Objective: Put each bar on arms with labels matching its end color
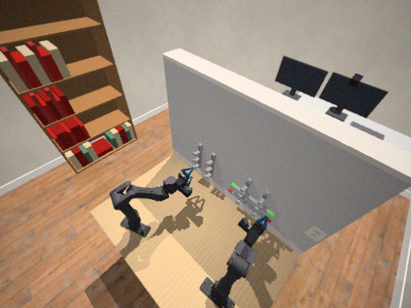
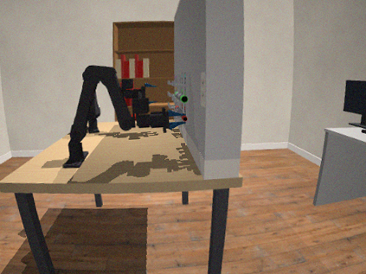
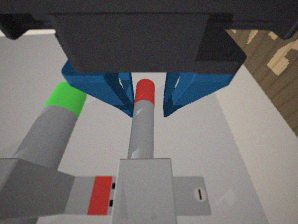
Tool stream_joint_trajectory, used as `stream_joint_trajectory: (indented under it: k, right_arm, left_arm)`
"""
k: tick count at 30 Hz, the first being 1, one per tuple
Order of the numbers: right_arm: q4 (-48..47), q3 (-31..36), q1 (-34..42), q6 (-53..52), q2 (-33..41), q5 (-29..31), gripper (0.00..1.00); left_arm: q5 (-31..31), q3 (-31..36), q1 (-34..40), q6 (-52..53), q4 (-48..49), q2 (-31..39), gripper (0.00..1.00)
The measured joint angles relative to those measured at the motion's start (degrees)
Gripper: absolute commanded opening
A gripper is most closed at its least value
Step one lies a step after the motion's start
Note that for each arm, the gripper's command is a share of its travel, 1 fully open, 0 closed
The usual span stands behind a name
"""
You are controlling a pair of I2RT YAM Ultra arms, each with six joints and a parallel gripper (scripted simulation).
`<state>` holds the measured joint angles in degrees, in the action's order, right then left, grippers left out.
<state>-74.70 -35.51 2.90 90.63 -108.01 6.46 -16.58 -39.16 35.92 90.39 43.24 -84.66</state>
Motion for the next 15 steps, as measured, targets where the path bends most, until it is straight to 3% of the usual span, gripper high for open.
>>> stream_joint_trajectory:
  k: [15]
  right_arm:
    - [0.33,0.02,-0.02,0.00,-0.66,-0.11,0.66]
  left_arm:
    - [0.00,0.00,0.00,0.00,0.00,0.00,1.00]
